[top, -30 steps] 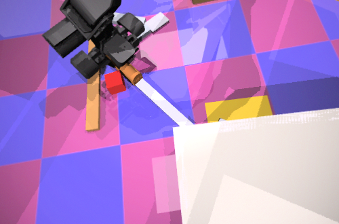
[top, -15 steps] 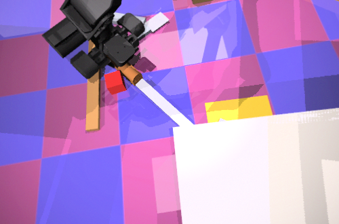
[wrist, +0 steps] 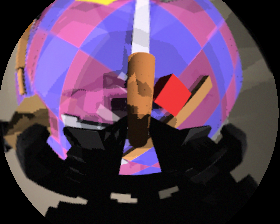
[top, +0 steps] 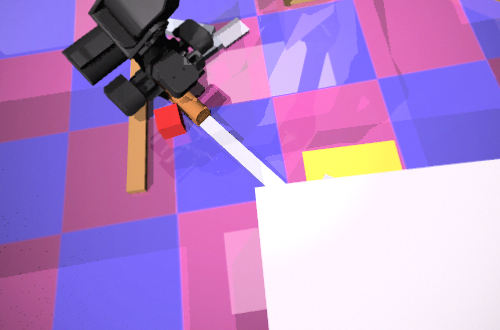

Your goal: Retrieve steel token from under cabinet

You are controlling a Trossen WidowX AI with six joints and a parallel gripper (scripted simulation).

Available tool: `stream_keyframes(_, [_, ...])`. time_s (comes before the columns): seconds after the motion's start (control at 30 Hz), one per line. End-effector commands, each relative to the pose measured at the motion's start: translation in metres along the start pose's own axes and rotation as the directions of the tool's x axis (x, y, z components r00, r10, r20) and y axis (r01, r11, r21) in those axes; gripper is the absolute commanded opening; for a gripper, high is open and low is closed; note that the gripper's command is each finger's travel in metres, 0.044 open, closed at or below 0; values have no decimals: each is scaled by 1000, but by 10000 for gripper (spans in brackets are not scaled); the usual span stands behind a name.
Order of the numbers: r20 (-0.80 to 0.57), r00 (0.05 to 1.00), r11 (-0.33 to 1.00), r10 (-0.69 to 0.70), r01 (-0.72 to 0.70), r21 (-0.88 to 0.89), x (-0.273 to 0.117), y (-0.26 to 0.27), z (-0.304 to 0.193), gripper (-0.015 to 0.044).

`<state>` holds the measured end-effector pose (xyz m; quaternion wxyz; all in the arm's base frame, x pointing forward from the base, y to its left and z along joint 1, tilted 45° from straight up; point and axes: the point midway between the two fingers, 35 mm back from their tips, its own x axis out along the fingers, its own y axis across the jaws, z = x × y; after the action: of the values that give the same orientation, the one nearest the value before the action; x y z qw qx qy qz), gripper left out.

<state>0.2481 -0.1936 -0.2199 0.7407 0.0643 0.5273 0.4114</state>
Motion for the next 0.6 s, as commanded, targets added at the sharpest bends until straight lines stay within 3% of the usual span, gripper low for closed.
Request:
stream_keyframes(0.0, [0, 1000, 1000, 2, -2, 0, 3, 0, 0, 0])
stream_keyframes(0.57, [-2, 1000, 1000, 0, 0, 0, 1, 0, -18, 0])
